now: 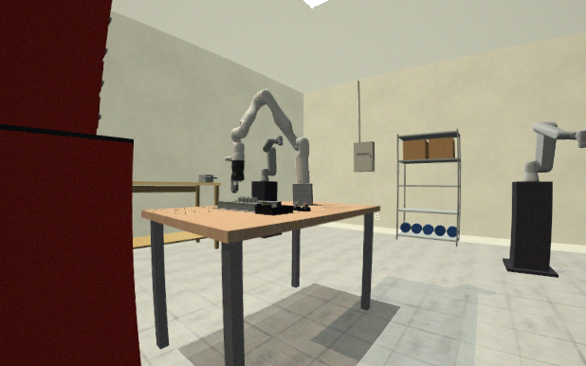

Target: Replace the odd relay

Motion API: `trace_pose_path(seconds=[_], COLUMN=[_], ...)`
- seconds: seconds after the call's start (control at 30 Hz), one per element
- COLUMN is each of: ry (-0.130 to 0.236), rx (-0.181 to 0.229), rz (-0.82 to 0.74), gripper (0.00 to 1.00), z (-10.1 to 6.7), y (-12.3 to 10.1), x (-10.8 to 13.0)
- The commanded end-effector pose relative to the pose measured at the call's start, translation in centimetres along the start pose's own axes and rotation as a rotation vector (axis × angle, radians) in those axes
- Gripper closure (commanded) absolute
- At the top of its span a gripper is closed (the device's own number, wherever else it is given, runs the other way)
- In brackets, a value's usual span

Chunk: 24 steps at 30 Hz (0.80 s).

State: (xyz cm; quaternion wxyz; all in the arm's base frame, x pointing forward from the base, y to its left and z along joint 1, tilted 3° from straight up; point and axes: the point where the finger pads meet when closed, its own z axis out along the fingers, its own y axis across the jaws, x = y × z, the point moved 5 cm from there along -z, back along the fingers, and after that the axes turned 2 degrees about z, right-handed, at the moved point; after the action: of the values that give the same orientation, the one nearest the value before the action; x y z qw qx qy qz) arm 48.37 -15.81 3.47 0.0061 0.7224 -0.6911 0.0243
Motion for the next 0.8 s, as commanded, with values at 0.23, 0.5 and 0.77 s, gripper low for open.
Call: trace_pose_path(seconds=[0.23,0.5,0.77], ry=[-0.001,-0.002,-0.002], rx=[0.0,-0.002,-0.005], rz=[-0.001,-0.004,-0.008], gripper=[1.0,1.0,1.0], z=[0.01,0.12,0.14], y=[0.1,0.32,0.37], x=[-0.23,-0.65,-0.71])
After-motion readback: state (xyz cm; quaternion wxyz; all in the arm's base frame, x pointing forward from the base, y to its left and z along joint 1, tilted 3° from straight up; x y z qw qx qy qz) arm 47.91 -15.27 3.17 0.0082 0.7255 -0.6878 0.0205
